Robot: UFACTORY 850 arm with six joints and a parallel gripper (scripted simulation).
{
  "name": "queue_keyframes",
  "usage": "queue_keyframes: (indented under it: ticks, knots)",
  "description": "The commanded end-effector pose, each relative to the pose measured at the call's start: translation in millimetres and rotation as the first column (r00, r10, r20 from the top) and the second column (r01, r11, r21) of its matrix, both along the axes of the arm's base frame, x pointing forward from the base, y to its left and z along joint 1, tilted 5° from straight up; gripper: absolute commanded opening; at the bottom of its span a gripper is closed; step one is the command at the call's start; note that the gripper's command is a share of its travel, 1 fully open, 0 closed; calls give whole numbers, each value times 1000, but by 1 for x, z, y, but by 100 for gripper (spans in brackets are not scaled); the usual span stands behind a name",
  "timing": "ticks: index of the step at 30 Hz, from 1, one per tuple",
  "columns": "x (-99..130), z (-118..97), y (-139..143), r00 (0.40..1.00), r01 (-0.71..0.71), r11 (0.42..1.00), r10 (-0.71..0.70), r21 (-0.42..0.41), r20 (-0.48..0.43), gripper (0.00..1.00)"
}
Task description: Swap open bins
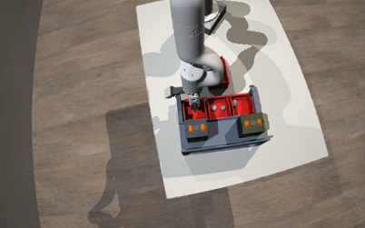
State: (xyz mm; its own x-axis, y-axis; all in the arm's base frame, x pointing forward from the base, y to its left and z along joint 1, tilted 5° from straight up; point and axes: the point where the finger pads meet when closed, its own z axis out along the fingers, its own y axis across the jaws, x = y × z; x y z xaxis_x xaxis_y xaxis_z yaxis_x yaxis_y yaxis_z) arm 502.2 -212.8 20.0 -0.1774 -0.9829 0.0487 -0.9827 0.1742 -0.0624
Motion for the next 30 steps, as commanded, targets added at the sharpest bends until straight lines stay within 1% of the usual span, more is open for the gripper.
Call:
queue_keyframes:
  ticks: [1,11,29,30]
  knots:
    - [1,-1,0,1000,0,1000,0,-1,2,95]
    - [1,-5,-1,1000,0,1000,0,-1,2,95]
    - [1,-6,-1,1000,0,1000,0,-1,2,95]
    - [1,-6,-1,1000,0,1000,0,-1,2,0]
